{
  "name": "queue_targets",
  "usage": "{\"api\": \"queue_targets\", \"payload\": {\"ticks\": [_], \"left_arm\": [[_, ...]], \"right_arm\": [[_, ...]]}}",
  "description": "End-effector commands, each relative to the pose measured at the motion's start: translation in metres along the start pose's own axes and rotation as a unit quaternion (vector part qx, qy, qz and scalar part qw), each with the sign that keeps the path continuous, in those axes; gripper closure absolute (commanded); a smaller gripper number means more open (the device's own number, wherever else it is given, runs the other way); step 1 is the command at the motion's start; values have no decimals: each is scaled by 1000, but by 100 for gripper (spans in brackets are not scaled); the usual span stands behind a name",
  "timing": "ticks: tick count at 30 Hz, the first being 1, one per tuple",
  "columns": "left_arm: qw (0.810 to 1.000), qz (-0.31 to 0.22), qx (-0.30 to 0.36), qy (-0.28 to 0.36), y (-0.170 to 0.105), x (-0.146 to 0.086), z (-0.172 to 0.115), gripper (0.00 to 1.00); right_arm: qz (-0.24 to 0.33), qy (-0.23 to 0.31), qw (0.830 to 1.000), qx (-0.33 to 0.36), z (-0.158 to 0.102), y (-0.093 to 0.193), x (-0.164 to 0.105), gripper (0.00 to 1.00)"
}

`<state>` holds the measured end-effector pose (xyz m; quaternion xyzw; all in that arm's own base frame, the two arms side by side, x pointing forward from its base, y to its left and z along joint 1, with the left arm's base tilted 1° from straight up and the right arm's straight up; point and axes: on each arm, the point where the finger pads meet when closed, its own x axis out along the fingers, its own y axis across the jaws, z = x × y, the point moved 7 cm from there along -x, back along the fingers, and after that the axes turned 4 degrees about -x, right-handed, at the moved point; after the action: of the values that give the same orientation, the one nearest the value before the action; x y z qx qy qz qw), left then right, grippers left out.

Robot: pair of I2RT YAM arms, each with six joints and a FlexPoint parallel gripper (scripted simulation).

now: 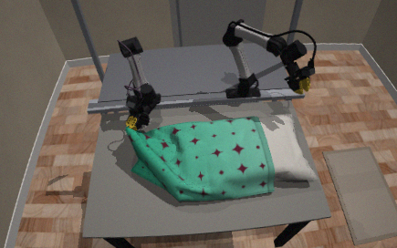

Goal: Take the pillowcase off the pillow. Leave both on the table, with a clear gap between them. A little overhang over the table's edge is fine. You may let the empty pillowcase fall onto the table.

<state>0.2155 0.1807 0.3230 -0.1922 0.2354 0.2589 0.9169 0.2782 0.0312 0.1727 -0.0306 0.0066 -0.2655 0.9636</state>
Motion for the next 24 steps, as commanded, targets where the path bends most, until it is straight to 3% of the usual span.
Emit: {"api": "queue_targets", "payload": {"ticks": [1,7,18,21,23,24], "left_arm": [[999,10,-34,22,15,-10,2,55],[998,37,-57,13,30,-34,1,55],[977,107,-180,44,69,-82,-28,55],[951,93,-272,117,87,-67,-63,55],[951,93,-272,117,87,-67,-63,55],[956,90,-267,87,85,-81,-47,55]], "right_arm": [[-3,-6,1000,3,3,-5,-2,100],[-3,-6,1000,3,3,-5,-2,100],[-3,-6,1000,3,3,-5,-2,100],[-3,-6,1000,3,3,-5,-2,100],[-3,-6,1000,3,3,-5,-2,100],[-3,-6,1000,3,3,-5,-2,100]]}}
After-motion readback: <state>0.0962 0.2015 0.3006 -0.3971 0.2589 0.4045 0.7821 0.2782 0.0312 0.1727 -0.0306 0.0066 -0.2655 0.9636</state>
